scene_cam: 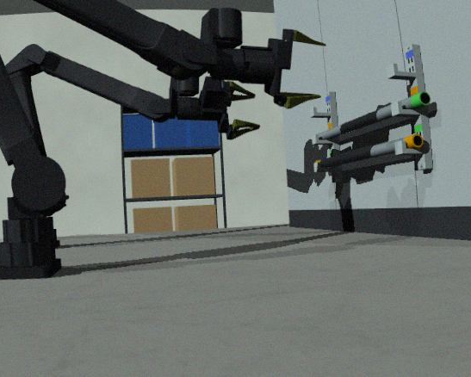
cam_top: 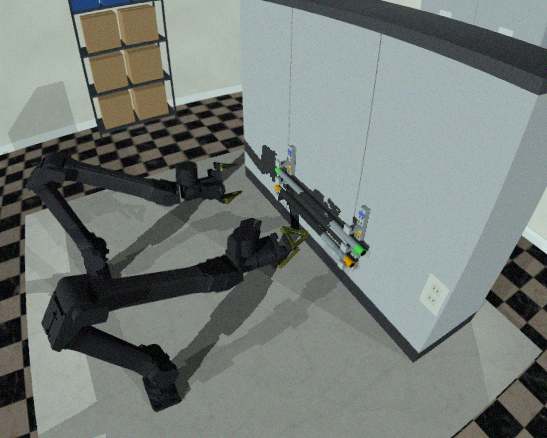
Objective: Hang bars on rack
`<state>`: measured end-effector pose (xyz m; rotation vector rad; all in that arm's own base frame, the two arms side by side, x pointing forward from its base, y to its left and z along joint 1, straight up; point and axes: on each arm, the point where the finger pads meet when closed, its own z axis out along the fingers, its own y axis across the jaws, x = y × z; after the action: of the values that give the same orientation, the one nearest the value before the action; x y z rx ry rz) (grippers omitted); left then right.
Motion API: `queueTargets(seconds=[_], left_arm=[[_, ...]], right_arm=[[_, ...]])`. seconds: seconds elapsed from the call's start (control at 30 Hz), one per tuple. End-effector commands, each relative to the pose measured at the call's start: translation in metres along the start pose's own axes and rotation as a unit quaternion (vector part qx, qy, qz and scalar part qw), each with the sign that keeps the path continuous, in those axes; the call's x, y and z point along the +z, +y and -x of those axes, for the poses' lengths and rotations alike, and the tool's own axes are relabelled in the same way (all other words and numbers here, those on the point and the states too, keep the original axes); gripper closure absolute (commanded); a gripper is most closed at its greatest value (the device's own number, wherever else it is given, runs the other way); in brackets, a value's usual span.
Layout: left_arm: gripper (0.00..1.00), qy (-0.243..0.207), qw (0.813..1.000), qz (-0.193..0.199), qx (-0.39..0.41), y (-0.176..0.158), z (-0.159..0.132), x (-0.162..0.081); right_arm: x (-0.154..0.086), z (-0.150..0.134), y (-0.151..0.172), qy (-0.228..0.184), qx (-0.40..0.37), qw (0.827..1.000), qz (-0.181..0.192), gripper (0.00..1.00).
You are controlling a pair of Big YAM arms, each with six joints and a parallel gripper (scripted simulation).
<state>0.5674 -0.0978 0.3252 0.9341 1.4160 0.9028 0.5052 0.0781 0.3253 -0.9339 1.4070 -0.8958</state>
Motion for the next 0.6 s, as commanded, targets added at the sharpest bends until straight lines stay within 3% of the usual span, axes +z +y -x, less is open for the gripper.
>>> queueTargets(seconds=[0.0, 0.57], left_arm=[[0.0, -0.011, 0.999, 0.02, 0.022, 0.006, 0.012, 0.004], [0.0, -0.01, 0.993, 0.021, 0.118, -0.023, 0.018, 0.013]], right_arm=[[0.002, 0.01, -0.007, -0.011, -0.024, 0.999, -0.018, 0.0], [0.0, 0.013, 0.021, -0.01, -0.12, 0.993, -0.019, 0.0]])
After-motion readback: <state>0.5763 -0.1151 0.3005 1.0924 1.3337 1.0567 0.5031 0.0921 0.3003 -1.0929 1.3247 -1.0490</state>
